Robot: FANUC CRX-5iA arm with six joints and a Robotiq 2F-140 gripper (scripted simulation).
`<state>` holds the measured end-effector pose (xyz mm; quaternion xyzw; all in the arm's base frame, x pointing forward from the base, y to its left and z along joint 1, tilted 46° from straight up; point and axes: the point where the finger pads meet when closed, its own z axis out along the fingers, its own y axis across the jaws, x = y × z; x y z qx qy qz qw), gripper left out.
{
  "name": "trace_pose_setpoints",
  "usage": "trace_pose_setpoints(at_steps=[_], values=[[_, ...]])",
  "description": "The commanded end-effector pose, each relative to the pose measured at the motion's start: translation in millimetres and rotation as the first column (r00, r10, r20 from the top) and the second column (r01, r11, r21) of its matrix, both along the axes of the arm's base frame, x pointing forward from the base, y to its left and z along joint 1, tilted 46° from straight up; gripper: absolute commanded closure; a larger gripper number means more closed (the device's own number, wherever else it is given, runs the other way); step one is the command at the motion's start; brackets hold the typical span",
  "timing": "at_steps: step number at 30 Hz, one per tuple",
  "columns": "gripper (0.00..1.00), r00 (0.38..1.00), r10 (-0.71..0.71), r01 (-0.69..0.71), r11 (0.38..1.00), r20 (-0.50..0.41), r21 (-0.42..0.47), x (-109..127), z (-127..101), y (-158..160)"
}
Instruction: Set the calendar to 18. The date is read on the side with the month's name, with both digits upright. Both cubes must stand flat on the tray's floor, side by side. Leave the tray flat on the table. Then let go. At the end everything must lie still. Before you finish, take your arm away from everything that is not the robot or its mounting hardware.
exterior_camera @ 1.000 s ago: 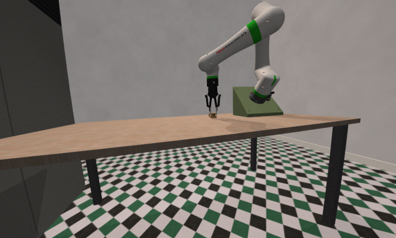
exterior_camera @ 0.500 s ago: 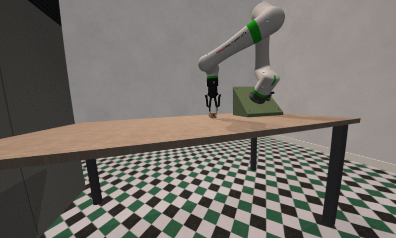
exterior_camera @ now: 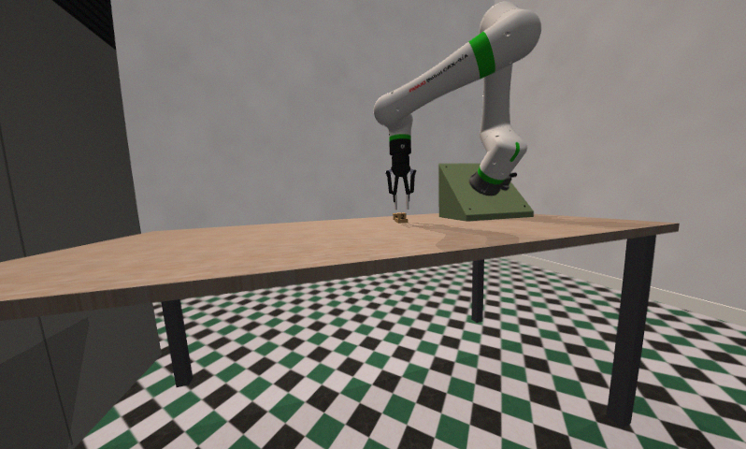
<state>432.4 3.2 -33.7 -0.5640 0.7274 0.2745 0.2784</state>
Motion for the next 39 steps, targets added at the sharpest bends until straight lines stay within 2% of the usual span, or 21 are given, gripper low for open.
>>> trace_pose_setpoints(at_steps=[1,10,16,17,36,39], values=[[0.71,1.0,0.0,0.0,1.0,0.0,0.0,-1.9,14.6,-14.9],[0.71,1.0,0.0,0.0,1.0,0.0,0.0,-4.6,34.6,-35.5],[0.71,1.0,0.0,0.0,1.0,0.0,0.0,-5.1,38.3,-39.3],[0.0,1.0,0.0,0.0,1.0,0.0,0.0,-5.1,38.3,-39.3],[0.0,1.0,0.0,0.0,1.0,0.0,0.0,-5.1,38.3,-39.3],[0.0,1.0,0.0,0.0,1.0,0.0,-0.001,-5.9,30.5,-45.2]])
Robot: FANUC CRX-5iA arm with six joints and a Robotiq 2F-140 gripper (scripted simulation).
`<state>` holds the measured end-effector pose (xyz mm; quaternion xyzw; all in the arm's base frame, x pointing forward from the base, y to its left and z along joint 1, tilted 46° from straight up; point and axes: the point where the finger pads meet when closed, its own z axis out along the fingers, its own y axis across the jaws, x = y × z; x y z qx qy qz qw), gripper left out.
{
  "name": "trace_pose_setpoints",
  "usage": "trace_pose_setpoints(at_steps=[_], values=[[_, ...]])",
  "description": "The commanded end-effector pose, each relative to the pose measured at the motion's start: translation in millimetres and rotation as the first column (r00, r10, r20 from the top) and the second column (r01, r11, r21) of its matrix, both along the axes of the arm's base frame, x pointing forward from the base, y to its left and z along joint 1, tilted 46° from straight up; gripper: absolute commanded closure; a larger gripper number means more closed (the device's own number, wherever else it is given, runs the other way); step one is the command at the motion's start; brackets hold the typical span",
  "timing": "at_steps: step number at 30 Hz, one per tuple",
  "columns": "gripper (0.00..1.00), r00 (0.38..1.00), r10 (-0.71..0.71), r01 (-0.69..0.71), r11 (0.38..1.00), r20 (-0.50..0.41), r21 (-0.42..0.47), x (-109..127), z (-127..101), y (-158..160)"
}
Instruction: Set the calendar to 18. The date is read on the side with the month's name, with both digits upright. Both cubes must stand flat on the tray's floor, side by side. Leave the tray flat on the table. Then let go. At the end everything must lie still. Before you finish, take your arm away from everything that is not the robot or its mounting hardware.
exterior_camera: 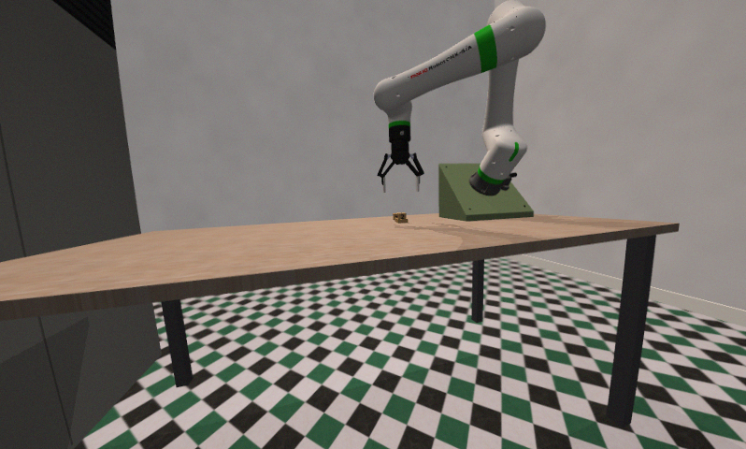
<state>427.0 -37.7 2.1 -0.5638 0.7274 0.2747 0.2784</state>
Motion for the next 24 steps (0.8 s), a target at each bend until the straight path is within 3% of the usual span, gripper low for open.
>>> trace_pose_setpoints(at_steps=[1,4,6,7,8,9,12,13,24], values=[[0.0,1.0,0.0,0.0,1.0,0.001,-0.001,-0.5,-5.3,-4.4],[0.0,1.0,0.002,-0.002,1.0,0.003,-0.003,-11.8,-59.8,-43.5],[0.0,1.0,0.002,-0.002,1.0,0.003,-0.003,-11.8,-59.8,-43.5],[0.0,1.0,0.004,-0.004,1.0,0.005,-0.002,-18.1,-79.4,-56.1],[0.0,1.0,0.004,-0.004,1.0,0.005,-0.002,-18.1,-79.4,-56.1],[0.0,1.0,0.005,-0.005,1.0,0.006,-0.001,-23.3,-93.5,-64.7],[0.0,1.0,0.006,-0.006,1.0,0.006,-0.001,-26.5,-101.6,-69.5],[0.71,1.0,0.006,-0.006,1.0,0.006,-0.001,-26.5,-101.6,-69.5],[0.71,1.0,0.006,-0.006,1.0,0.006,-0.001,-26.5,-101.6,-69.5]])
